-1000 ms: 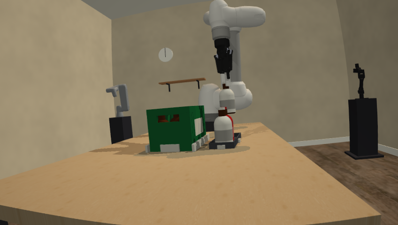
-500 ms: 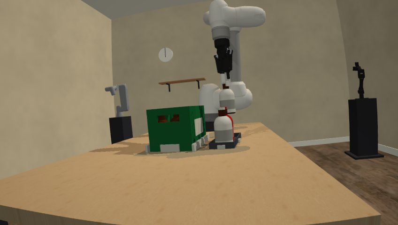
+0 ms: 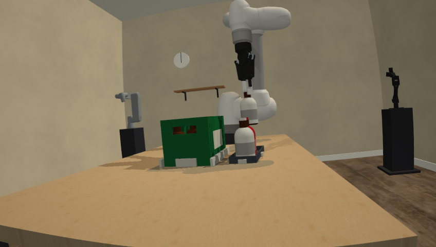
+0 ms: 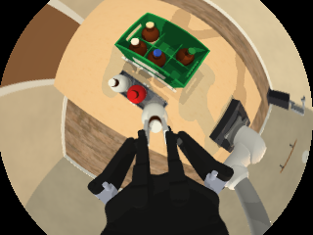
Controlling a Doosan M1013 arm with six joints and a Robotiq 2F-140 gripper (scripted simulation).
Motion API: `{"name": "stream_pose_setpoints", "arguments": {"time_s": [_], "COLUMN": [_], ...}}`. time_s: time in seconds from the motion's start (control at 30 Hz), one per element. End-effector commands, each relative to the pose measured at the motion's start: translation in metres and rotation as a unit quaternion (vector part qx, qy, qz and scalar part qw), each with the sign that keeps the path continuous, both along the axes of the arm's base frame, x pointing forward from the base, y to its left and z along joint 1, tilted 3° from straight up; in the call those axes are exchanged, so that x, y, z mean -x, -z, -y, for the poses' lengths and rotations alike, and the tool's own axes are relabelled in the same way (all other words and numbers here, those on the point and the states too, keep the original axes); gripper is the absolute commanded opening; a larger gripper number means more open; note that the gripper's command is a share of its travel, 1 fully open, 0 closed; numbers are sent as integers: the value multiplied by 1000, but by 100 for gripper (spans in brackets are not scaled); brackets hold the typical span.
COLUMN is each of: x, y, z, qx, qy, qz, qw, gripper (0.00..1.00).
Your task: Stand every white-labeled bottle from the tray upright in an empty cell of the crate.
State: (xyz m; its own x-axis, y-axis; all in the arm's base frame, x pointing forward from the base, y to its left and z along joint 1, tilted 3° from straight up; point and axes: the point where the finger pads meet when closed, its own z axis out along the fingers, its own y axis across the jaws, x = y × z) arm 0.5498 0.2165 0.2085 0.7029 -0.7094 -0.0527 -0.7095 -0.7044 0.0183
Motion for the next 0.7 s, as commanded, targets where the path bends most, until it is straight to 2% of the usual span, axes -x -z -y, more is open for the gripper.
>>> {"name": "stream_pose_setpoints", "arguments": {"time_s": [0.0,0.67], "x": [0,0], "y": [0,-7], "z": [0,0], "qx": [0,0], "qy": [0,0], "qz": [0,0], "qw": [1000,1000], "gripper": [0,0]}}
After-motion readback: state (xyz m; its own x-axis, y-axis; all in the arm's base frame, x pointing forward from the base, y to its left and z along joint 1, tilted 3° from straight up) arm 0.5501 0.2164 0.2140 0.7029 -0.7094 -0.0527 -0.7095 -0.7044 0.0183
